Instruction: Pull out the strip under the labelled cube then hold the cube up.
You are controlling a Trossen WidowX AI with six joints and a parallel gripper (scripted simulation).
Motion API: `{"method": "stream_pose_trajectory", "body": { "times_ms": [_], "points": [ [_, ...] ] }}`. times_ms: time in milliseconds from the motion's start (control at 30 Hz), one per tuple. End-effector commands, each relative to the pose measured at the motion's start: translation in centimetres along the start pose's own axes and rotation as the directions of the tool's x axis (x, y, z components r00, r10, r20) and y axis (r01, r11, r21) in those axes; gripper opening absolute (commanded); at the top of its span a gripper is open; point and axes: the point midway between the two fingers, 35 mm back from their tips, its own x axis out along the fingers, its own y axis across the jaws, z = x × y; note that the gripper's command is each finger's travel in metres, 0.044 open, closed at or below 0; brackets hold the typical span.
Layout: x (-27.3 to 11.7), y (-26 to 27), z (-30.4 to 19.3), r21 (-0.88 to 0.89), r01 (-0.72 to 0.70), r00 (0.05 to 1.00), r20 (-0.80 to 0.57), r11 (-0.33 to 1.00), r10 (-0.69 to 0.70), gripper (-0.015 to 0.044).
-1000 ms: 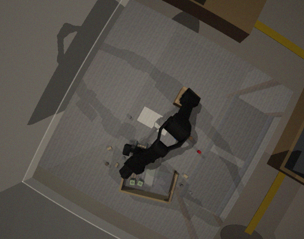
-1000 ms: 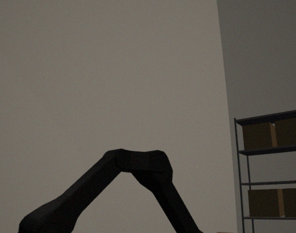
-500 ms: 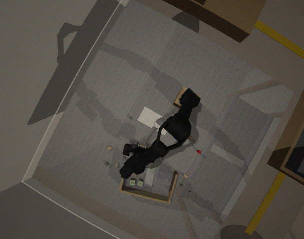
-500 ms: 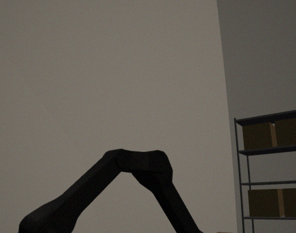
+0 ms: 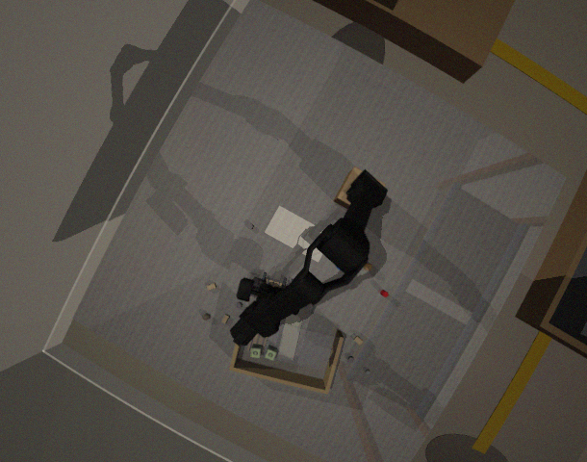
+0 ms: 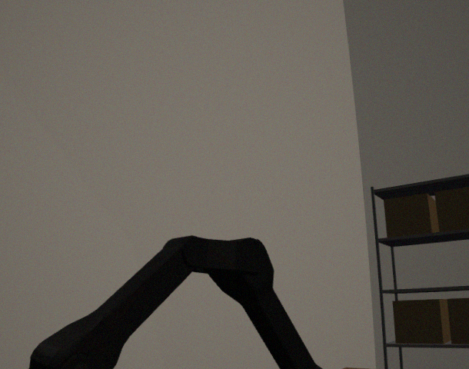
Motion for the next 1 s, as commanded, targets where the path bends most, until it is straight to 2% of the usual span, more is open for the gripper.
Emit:
{"method": "stream_pose_trajectory", "body": {
  "times_ms": [0,967],
  "points": [
    [0.21,-0.07,0.00,0.002,0.005,1.000,-0.002,1.000,-0.005,0.0000],
    [0.47,-0.09,-0.14,0.002,0.005,1.000,-0.002,1.000,-0.005,0.0000]
  ]
}}
